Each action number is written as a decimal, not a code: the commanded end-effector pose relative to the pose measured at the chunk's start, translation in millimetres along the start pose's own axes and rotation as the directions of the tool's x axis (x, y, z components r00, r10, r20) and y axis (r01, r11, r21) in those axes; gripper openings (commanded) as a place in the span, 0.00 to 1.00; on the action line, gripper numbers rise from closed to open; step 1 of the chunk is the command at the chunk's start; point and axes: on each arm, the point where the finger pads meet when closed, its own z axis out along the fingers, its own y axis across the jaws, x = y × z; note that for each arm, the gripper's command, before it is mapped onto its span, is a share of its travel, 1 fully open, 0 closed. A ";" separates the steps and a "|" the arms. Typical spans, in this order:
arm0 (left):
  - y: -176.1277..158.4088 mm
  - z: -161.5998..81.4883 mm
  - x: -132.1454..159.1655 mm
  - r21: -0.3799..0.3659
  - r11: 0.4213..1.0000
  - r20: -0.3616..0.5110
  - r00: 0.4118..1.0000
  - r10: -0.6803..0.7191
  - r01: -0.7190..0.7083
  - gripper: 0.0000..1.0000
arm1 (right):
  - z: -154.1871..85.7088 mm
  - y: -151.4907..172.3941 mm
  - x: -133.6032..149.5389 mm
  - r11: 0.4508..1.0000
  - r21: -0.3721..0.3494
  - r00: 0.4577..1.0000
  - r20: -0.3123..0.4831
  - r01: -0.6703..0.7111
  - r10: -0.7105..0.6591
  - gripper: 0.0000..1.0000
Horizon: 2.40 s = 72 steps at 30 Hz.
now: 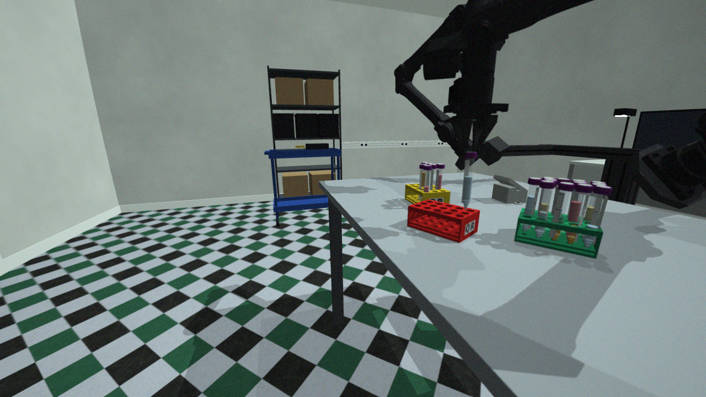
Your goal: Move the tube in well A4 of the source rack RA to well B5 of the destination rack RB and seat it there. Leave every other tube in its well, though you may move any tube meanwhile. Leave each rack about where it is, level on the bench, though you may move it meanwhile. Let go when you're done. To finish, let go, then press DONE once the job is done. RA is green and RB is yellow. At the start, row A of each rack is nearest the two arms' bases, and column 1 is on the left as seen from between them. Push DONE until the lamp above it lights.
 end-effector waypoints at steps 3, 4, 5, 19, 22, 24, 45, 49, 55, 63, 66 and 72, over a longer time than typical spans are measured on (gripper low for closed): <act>1.9 17.9 0.1 0.021 1.000 -0.003 1.000 -0.001 0.001 0.00 | -11.0 -5.6 -5.0 1.000 0.009 1.000 0.029 -0.011 0.011 0.30; 1.9 17.9 0.1 0.021 1.000 -0.003 1.000 -0.001 0.001 0.00 | -11.0 -5.6 -5.0 1.000 0.009 1.000 0.029 -0.011 0.011 0.30; 1.9 17.9 0.1 0.021 1.000 -0.003 1.000 -0.001 0.001 0.00 | -11.0 -5.6 -5.0 1.000 0.009 1.000 0.029 -0.011 0.011 0.30; 1.0 23.0 -0.1 0.022 1.000 -0.004 1.000 0.000 0.000 0.00 | -11.0 -5.6 -5.0 1.000 0.009 1.000 0.029 -0.011 0.011 0.30; 0.4 23.6 -0.3 0.023 1.000 -0.004 1.000 0.001 -0.001 0.00 | -11.0 -5.6 -5.0 1.000 0.009 1.000 0.029 -0.011 0.011 0.30; 1.9 23.4 0.3 0.020 1.000 -0.003 1.000 -0.002 0.002 0.00 | -11.0 -5.6 -5.0 1.000 0.009 1.000 0.029 -0.011 0.011 0.30; 7.2 25.7 3.5 0.012 1.000 0.000 1.000 -0.014 0.014 0.00 | -11.0 -5.6 -5.0 1.000 0.009 1.000 0.029 -0.011 0.011 0.30; 6.8 25.9 3.7 0.013 1.000 0.000 1.000 -0.014 0.014 0.00 | -11.0 -5.6 -5.0 1.000 0.009 1.000 0.029 -0.011 0.011 0.30; 6.3 26.2 3.9 0.014 1.000 -0.001 1.000 -0.013 0.013 0.00 | -11.0 -5.6 -5.0 1.000 0.009 1.000 0.029 -0.011 0.011 0.30; 5.4 26.7 4.2 0.015 1.000 -0.001 1.000 -0.011 0.011 0.00 | -11.0 -5.6 -5.0 1.000 0.009 1.000 0.029 -0.011 0.011 0.30; 5.1 26.9 4.2 0.015 1.000 -0.001 1.000 -0.011 0.011 0.00 | -11.0 -5.6 -5.0 1.000 0.009 1.000 0.029 -0.011 0.011 0.30; 4.5 27.2 4.3 0.016 1.000 -0.002 1.000 -0.010 0.010 0.00 | -11.0 -5.6 -5.0 1.000 0.009 1.000 0.029 -0.011 0.011 0.30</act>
